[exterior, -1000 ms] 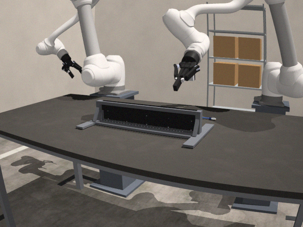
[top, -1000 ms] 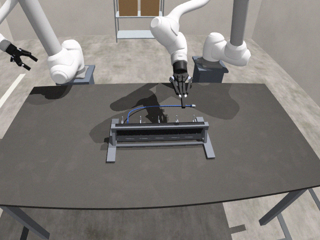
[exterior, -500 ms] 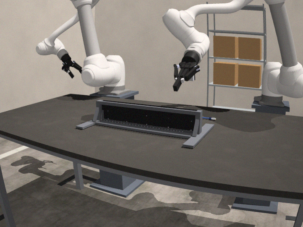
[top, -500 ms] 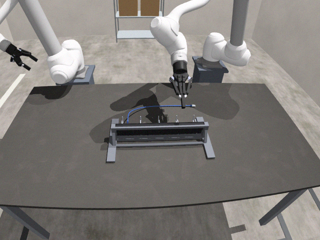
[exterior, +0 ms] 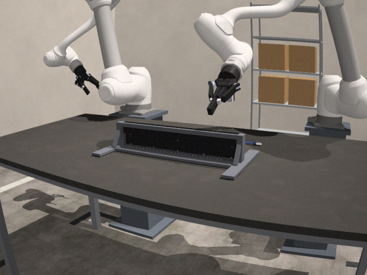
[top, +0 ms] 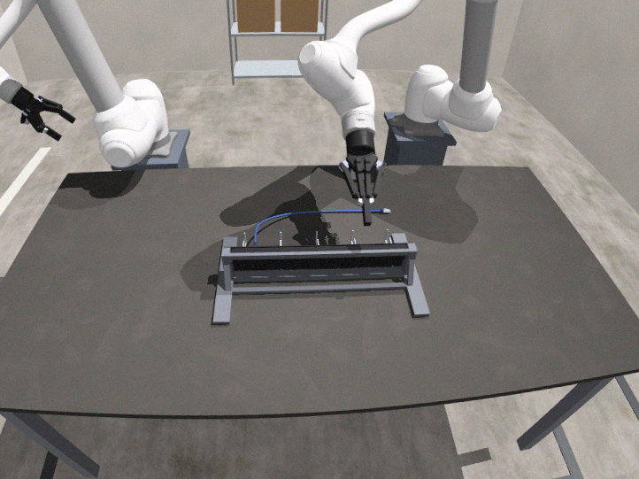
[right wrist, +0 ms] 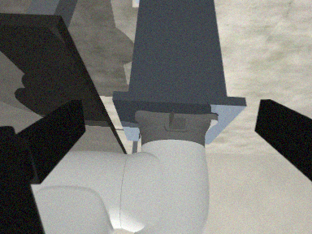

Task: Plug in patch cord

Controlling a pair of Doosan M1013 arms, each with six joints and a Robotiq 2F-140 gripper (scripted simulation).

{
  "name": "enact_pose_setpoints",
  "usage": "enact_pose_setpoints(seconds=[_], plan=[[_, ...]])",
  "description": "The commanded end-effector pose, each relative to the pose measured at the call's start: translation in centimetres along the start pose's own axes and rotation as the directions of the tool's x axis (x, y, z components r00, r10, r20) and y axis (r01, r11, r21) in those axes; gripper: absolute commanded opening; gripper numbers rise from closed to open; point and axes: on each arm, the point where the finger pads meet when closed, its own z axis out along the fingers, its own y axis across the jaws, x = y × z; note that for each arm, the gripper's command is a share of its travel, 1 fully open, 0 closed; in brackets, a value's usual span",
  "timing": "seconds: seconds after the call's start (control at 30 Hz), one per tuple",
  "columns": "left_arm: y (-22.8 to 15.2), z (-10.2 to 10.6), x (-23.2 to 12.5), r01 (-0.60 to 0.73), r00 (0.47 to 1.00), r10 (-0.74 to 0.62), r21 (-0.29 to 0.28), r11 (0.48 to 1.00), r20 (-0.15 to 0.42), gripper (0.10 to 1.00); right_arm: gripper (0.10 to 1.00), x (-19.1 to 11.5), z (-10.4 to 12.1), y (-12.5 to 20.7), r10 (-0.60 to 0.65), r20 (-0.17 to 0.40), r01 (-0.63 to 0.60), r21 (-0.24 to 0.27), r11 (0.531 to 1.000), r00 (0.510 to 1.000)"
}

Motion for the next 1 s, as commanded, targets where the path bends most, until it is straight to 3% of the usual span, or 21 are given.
enact_pose_setpoints(seconds=[0.0, 0.23, 0.4, 0.97], plan=[[0.0, 1.9, -0.1, 0.001, 1.000, -0.001, 0.000, 1.000, 0.001, 0.099, 1.000, 0.0, 0.0, 0.0, 0.000, -0.001, 0.000, 0.000, 1.000, 1.000], [0.0, 7.8, -0.1, 0.001, 1.000, -0.001, 0.000, 1.000, 0.001, 0.099, 1.000, 0.0, 0.0, 0.0, 0.000, -0.001, 0.000, 0.000, 1.000, 1.000], [0.0, 10.7, -0.1, 0.001, 1.000, -0.001, 0.000, 1.000, 0.001, 0.099, 1.000, 0.0, 0.0, 0.0, 0.000, -0.001, 0.000, 0.000, 1.000, 1.000], [0.0, 11.5, -0.1, 0.001, 1.000, -0.001, 0.000, 1.000, 0.001, 0.099, 1.000, 0.0, 0.0, 0.0, 0.000, -0.001, 0.000, 0.000, 1.000, 1.000]])
